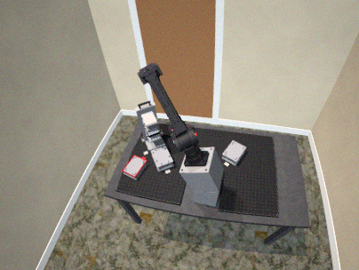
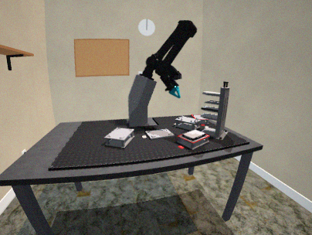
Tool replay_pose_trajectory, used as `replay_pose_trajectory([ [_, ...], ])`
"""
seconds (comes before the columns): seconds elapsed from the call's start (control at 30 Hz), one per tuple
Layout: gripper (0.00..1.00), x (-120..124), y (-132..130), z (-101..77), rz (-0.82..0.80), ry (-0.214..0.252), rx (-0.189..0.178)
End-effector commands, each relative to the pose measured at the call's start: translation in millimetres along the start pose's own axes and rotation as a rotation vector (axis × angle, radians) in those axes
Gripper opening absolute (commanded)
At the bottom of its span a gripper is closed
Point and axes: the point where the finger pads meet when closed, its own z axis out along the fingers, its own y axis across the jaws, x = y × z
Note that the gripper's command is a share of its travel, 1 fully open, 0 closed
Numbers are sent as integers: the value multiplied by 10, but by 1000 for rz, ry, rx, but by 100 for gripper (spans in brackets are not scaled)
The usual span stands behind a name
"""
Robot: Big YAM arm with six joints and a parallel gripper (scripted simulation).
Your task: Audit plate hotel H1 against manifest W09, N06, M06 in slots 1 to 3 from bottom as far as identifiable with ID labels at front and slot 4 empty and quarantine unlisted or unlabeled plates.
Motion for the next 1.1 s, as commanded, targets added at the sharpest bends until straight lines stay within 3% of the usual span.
replay_pose_trajectory([
  [0.0, 0, 20, 138, -94, 24, 11, -12],
  [0.87, 0, 10, 836, -100, 22, 7, -11],
  [1.07, 0, -66, 1083, -36, 26, -16, -21],
])
